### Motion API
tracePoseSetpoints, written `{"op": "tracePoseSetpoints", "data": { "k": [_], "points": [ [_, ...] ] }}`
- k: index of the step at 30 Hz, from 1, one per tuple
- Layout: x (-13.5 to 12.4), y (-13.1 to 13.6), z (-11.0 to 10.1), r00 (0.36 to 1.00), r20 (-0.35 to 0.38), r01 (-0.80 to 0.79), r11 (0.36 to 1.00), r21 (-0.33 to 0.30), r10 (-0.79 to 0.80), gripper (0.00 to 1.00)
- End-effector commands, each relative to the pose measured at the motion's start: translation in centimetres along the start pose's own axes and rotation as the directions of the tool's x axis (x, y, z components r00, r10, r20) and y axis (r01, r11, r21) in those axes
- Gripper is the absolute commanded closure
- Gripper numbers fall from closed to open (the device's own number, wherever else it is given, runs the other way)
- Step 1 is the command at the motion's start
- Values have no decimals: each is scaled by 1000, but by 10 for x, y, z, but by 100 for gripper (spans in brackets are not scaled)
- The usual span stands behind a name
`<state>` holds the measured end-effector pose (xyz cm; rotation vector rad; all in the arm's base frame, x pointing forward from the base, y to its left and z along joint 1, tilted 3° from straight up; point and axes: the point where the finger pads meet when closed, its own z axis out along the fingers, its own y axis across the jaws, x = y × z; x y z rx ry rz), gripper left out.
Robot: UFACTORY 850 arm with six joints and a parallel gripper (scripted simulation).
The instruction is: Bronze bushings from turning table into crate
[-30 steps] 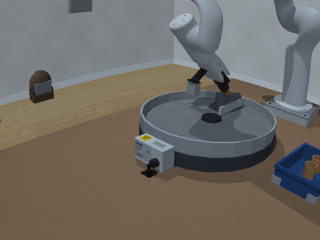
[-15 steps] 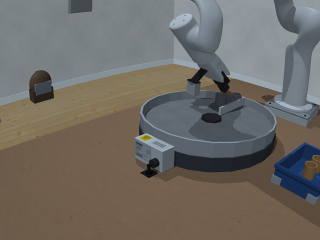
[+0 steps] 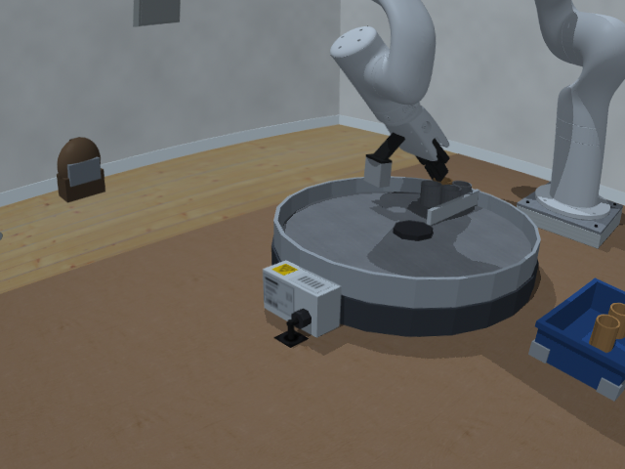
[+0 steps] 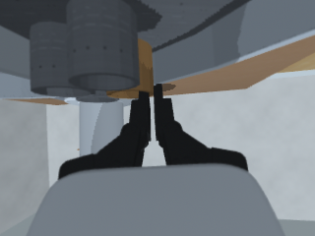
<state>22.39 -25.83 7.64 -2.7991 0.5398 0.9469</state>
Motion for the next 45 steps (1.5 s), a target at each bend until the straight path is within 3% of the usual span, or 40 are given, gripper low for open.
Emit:
{"op": "tracePoseSetpoints", "data": {
  "k": [1,22,45],
  "points": [
    [-1,0,-1,1000,0,0,1000,0,0,100],
    [-42,0,-51,1000,0,0,1000,0,0,100],
    [-43,-5,-54,1000,0,0,1000,0,0,100]
  ]
}}
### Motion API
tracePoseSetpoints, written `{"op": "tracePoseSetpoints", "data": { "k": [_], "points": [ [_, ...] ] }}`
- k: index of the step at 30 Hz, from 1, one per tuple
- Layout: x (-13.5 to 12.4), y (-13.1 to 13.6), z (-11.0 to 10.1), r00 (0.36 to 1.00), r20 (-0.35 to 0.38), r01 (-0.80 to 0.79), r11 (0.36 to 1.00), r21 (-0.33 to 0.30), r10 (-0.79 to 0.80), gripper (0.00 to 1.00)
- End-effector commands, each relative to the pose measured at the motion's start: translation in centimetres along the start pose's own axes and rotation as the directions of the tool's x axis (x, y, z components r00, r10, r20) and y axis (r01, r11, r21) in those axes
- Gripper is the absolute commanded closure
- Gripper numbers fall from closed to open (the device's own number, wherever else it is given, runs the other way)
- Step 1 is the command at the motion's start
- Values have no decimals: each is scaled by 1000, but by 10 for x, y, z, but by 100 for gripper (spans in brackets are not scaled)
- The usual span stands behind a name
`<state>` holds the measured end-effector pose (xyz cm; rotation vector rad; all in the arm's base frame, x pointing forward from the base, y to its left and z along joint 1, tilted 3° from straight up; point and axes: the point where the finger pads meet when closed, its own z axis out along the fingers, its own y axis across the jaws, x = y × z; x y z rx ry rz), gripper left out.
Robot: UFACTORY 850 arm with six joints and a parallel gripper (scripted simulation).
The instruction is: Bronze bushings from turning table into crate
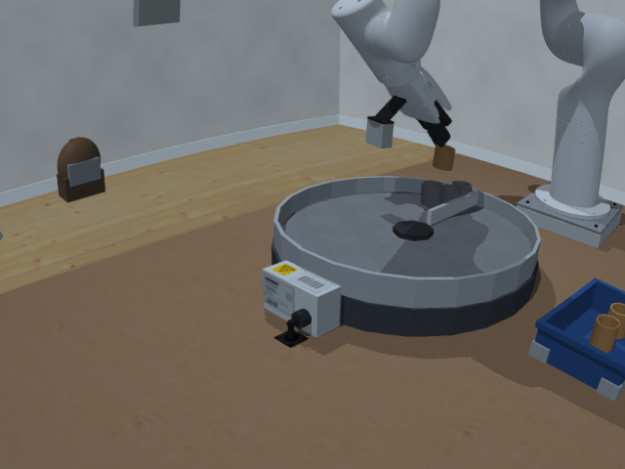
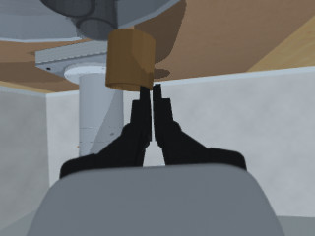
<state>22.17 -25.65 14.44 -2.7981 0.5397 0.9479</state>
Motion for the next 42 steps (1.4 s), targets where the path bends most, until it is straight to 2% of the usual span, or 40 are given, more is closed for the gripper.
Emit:
{"op": "tracePoseSetpoints", "data": {
  "k": [1,4,9,14,19,21,36,38,40,42],
  "points": [
    [2,-5,-2,1000,-1,0,1000,0,0,100],
    [2,-7,-2,1000,-1,0,1000,0,0,100],
    [7,-26,-6,1000,-1,0,1000,0,0,100],
    [15,-56,-13,1000,-1,0,1000,0,0,100],
    [26,-98,-22,1000,-1,0,1000,0,0,100],
    [26,-98,-22,1000,-1,0,1000,0,0,100],
    [60,-229,-51,1000,-1,0,1000,0,0,100],
    [60,-229,-51,1000,-1,0,1000,0,0,100],
    [67,-258,-57,1000,-1,0,1000,0,0,100],
    [70,-271,-60,1000,-1,0,1000,0,0,100]
  ]
}}
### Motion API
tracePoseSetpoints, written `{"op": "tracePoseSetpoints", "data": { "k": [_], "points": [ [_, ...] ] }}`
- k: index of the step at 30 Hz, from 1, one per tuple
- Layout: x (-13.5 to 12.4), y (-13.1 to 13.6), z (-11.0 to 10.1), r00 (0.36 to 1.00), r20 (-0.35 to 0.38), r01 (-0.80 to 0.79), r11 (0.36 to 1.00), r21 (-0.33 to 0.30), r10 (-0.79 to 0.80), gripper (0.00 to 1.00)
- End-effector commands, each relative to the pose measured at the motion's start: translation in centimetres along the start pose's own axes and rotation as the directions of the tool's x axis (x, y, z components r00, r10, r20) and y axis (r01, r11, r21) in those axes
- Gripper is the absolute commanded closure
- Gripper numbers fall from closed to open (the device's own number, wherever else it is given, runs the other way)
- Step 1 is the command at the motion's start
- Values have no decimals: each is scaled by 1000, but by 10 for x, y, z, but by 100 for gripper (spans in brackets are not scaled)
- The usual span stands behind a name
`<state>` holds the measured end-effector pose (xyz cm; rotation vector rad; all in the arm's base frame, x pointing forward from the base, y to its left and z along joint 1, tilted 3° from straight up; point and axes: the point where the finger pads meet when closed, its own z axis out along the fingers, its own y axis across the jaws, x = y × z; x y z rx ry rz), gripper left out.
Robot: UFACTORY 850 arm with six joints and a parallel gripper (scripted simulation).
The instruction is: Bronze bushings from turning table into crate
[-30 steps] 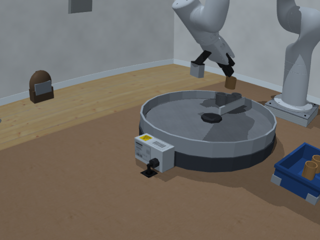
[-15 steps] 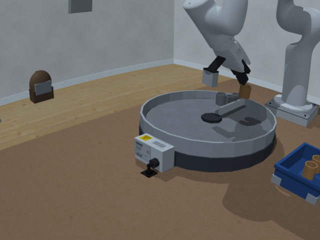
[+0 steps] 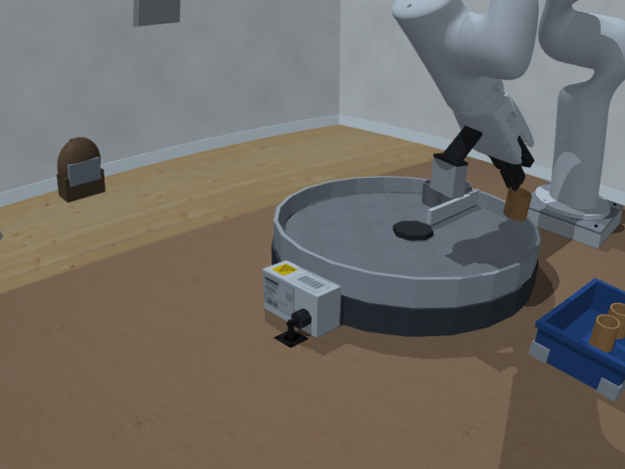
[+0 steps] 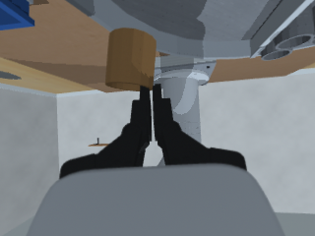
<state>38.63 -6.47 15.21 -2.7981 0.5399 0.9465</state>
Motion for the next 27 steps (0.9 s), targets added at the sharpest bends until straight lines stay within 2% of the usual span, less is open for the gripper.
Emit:
{"op": "tracePoseSetpoints", "data": {
  "k": [1,11,13,20,27],
  "points": [
    [12,-39,-10,1000,-1,0,1000,-1,0,100],
    [34,-125,-28,1000,-1,0,1000,-1,0,100],
    [34,-125,-28,1000,-1,0,1000,-1,0,100],
    [47,-176,-39,1000,-1,0,1000,-1,0,100],
    [54,-205,-45,1000,-1,0,1000,-1,0,100]
  ]
}}
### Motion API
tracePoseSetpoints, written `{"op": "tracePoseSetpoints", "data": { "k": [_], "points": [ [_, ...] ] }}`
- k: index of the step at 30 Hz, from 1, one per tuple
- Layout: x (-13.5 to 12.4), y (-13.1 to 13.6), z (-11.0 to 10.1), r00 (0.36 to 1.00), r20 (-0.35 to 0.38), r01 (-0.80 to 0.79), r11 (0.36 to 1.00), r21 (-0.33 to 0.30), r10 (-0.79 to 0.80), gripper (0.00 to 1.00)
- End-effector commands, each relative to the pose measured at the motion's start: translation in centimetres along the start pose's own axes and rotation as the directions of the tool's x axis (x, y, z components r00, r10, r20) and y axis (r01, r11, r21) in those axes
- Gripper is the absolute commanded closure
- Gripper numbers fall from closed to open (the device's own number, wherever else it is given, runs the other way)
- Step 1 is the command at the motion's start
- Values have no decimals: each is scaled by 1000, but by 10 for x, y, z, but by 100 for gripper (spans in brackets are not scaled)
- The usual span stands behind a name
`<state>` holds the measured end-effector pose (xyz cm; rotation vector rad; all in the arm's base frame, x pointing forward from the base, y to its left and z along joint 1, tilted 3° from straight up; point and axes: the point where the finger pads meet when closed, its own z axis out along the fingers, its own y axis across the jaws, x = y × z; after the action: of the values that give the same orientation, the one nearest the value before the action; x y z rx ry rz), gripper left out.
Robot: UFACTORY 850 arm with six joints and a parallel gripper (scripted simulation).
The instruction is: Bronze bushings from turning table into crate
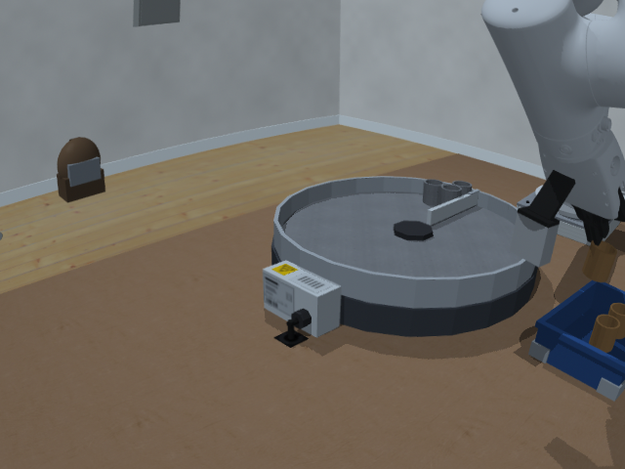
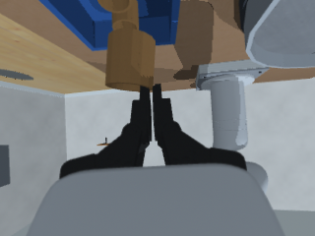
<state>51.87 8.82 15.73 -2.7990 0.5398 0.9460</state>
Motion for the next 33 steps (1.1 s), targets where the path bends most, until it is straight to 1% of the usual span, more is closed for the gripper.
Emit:
{"op": "tracePoseSetpoints", "data": {
  "k": [1,10,27,30,33],
  "points": [
    [5,-16,-5,1000,0,0,1000,0,0,100],
    [7,-24,-7,1000,0,0,1000,0,0,100],
    [7,-25,-7,1000,0,0,1000,0,0,100],
    [10,-25,-3,1000,0,0,1000,0,0,100],
    [19,-25,7,1000,0,0,1000,0,0,100]
  ]
}}
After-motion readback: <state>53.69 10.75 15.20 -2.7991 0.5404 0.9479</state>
